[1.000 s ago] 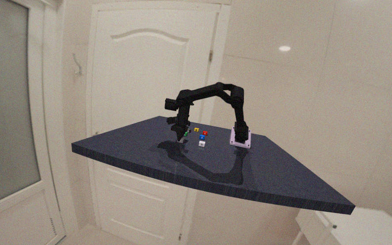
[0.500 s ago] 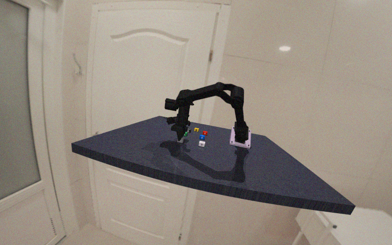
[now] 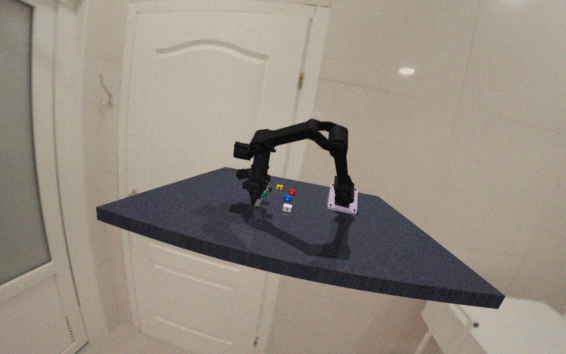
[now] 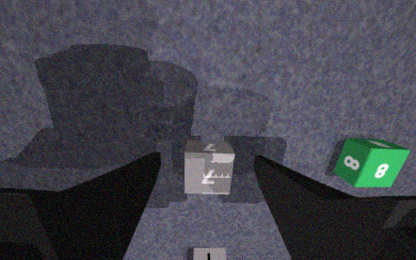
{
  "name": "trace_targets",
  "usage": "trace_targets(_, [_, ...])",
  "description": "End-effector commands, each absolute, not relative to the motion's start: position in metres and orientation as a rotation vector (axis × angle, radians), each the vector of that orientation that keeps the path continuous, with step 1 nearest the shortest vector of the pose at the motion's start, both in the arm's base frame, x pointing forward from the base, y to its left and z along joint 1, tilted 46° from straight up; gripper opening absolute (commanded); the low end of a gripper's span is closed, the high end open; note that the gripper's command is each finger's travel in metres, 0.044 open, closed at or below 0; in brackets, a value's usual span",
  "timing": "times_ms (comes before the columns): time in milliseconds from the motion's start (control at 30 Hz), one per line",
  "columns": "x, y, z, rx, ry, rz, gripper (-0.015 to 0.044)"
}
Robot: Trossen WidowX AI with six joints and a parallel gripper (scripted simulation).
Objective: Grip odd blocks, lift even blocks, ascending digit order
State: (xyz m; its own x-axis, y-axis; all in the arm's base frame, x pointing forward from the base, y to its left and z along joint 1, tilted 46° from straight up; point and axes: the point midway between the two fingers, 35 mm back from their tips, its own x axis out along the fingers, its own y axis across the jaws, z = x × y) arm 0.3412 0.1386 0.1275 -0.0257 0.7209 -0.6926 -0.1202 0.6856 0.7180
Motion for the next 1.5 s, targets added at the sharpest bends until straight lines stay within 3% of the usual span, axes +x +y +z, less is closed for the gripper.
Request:
trace_targets(0, [0.341, 0.139, 0.128, 0.534, 1.451, 0.723, 0.0400])
trace_targets(267, [0.342, 0.113, 0.152, 0.533, 1.452, 0.721, 0.0400])
trace_targets(500, [0.344, 0.056, 0.205, 0.621, 1.459, 0.637, 0.0216])
trace_targets(633, [0.343, 0.054, 0.207, 0.624, 1.459, 0.634, 0.0120])
trace_targets(933, [0.345, 0.050, 0.203, 0.616, 1.458, 0.636, 0.0120])
trace_targets(1200, [0.365, -0.025, 0.126, 0.525, 1.455, 0.701, 0.0120])
trace_targets(1467, [0.365, -0.034, 0.116, 0.526, 1.456, 0.713, 0.0120])
